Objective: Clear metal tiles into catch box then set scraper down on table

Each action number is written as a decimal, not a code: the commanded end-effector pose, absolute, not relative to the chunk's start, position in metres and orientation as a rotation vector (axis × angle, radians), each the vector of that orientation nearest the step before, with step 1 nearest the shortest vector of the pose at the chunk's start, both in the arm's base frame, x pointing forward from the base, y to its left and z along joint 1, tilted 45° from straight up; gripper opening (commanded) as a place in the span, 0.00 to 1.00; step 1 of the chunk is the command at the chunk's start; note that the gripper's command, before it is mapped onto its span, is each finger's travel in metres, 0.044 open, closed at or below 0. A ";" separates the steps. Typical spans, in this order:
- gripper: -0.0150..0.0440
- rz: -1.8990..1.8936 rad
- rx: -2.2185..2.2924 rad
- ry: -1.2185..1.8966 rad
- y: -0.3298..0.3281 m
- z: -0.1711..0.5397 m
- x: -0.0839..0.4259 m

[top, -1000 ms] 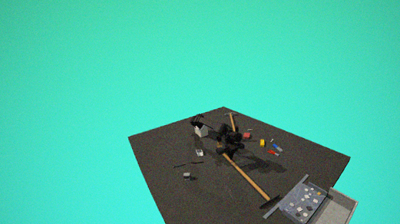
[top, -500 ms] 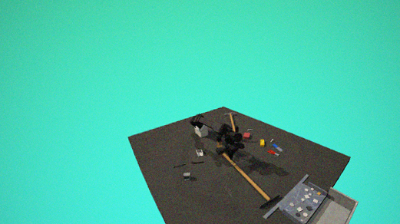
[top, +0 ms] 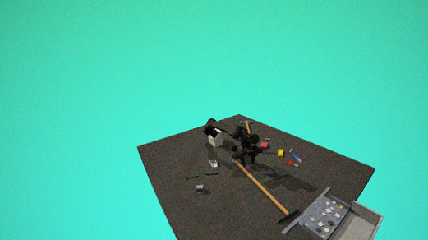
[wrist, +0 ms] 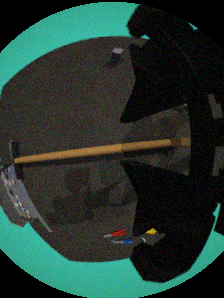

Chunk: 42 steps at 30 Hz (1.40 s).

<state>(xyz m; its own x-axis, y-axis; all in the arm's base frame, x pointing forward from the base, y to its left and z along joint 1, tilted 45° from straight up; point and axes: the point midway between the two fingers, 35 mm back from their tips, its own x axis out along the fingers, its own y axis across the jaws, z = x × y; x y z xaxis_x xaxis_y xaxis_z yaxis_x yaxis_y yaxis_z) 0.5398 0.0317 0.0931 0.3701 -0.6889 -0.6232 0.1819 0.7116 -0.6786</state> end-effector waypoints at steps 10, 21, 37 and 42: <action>1.00 -0.503 -0.635 0.932 0.087 0.131 0.522; 1.00 -0.429 -0.684 0.836 0.126 0.157 0.500; 1.00 -0.326 -0.740 0.699 0.175 0.191 0.459; 1.00 -0.294 -0.754 0.657 0.188 0.200 0.444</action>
<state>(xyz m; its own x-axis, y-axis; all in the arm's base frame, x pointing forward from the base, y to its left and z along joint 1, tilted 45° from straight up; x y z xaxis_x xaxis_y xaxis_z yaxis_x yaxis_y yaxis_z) 0.4562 0.1795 0.1927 0.7387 -0.4918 -0.4608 0.0282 0.7057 -0.7080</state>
